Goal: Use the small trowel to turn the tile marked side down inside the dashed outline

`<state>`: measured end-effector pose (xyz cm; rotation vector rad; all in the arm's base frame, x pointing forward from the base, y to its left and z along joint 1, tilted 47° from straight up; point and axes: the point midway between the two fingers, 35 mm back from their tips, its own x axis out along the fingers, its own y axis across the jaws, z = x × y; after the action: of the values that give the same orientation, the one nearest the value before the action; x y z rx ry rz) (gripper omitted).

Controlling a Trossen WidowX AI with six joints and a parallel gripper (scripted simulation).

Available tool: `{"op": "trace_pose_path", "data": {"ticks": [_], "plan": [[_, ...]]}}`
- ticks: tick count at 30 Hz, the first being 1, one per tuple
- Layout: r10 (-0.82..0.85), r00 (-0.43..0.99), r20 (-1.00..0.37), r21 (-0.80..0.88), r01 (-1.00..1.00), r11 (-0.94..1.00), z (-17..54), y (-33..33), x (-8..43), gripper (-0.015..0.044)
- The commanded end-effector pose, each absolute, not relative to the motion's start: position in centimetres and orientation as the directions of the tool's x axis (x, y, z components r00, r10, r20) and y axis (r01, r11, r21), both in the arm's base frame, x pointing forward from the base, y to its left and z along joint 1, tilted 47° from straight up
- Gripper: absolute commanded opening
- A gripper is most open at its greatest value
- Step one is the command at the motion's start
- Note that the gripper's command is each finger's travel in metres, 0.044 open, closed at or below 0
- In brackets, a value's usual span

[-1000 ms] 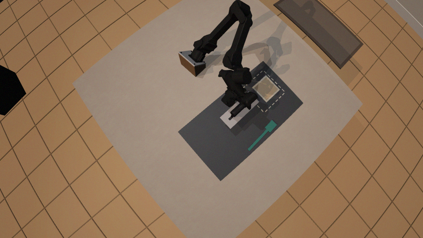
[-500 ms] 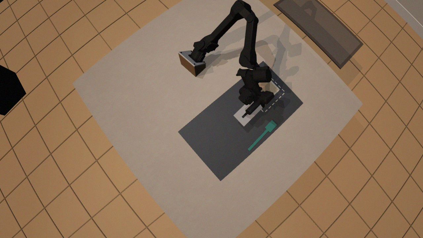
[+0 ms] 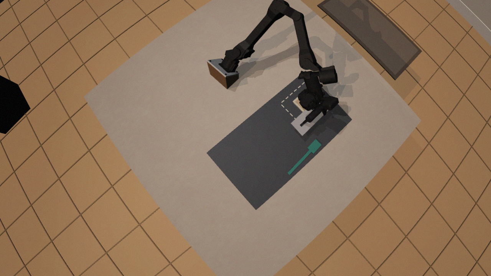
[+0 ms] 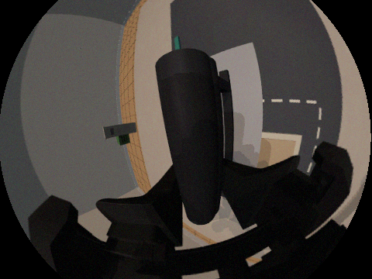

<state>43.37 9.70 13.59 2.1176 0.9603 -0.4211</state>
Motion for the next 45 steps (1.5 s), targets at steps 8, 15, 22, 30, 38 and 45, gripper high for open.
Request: {"op": "trace_pose_path", "data": {"ticks": [8, 15, 22, 30, 38, 45], "plan": [[0.483, 0.692, -0.536, 0.519, 0.722, -0.458, 19.4, 16.0, 43.0, 0.0], [0.487, 0.708, -0.511, 0.518, 0.706, -0.483, 23.4, 20.3, 41.3, 0.0], [0.498, 0.725, -0.476, 0.51, 0.689, -0.515, 27.5, 24.1, 38.8, 0.0], [0.508, 0.735, -0.45, 0.499, 0.678, -0.539, 30.2, 26.2, 36.8, 0.0], [0.508, 0.735, -0.45, 0.499, 0.678, -0.54, 29.8, 26.6, 36.8, 0.0], [0.508, 0.735, -0.45, 0.498, 0.679, -0.54, 29.1, 27.5, 36.8, 0.0]]}}
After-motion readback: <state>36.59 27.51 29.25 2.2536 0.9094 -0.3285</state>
